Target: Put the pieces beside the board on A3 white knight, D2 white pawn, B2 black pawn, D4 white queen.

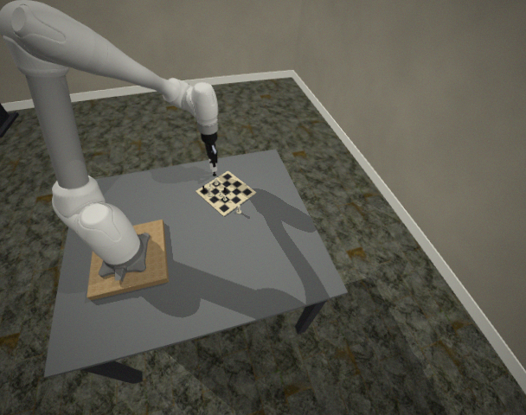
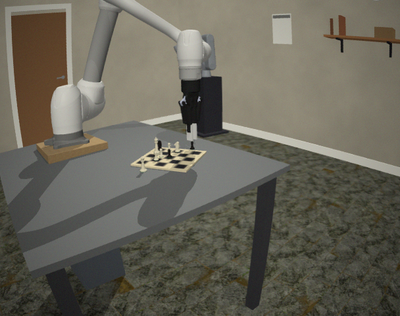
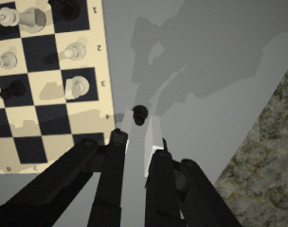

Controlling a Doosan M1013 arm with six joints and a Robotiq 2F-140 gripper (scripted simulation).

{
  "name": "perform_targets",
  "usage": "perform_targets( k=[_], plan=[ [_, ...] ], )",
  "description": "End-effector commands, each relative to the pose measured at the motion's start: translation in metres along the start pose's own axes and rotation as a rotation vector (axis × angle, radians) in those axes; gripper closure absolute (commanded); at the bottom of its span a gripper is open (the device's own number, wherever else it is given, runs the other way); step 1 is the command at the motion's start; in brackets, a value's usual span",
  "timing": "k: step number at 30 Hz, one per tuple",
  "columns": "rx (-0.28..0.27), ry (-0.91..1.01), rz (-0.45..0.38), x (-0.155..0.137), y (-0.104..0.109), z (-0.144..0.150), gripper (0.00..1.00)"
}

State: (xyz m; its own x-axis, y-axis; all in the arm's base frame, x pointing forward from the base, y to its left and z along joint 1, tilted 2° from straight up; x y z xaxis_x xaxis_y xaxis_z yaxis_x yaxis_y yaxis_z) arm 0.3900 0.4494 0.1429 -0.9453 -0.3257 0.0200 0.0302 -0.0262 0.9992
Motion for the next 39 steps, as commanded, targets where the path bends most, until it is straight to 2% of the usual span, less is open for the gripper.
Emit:
perform_targets(
  k=[1,10,25,39],
  plan=[
    [0.0,0.0,0.0,0.0,0.0,0.0,0.8],
    [0.0,0.0,0.0,0.0,-0.005,0.0,0.8],
    [0.0,0.0,0.0,0.0,-0.031,0.0,0.8],
    [0.0,0.0,0.0,0.0,-0.033,0.0,0.8]
  ],
)
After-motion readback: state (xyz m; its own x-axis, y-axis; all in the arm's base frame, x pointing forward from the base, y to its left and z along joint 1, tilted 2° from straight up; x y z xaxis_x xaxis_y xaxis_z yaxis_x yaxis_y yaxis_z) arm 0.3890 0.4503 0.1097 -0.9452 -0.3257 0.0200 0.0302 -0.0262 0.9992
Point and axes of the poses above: the point where the finger pads meet when closed, its own y axis back along the fingers, its own z axis across the jaws, x = y × z, the point moved 10 cm from there along y, back along the fingers
